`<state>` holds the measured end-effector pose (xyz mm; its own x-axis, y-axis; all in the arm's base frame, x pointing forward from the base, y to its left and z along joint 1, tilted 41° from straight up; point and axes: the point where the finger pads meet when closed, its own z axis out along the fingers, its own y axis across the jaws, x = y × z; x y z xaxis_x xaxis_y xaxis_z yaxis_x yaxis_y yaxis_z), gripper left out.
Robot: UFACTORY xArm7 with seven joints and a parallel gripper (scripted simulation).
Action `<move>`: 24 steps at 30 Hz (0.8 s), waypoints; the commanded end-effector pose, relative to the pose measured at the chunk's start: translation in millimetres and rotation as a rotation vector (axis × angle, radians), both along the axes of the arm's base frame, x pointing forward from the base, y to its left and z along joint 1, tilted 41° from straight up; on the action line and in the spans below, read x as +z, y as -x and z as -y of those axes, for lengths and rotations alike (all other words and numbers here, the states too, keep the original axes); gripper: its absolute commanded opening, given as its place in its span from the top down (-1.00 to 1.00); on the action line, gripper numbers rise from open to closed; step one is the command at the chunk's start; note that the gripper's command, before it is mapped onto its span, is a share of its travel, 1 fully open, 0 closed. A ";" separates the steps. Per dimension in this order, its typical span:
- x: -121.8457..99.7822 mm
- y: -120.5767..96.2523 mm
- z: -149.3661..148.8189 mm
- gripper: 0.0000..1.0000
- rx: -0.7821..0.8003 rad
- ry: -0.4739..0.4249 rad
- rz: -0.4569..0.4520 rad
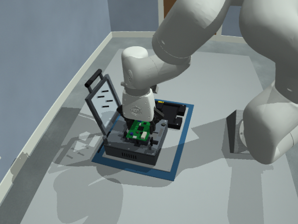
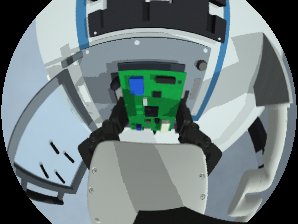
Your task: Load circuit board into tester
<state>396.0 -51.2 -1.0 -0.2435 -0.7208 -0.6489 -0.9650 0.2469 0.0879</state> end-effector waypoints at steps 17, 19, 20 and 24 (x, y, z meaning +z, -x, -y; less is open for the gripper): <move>-1.6 -1.2 0.2 -0.58 -0.003 0.003 0.002; -1.8 -1.2 0.0 -0.58 -0.003 0.003 0.002; -1.9 -1.2 -0.1 -0.58 -0.003 0.003 0.002; -2.1 -1.3 -0.3 -0.58 -0.003 0.003 0.002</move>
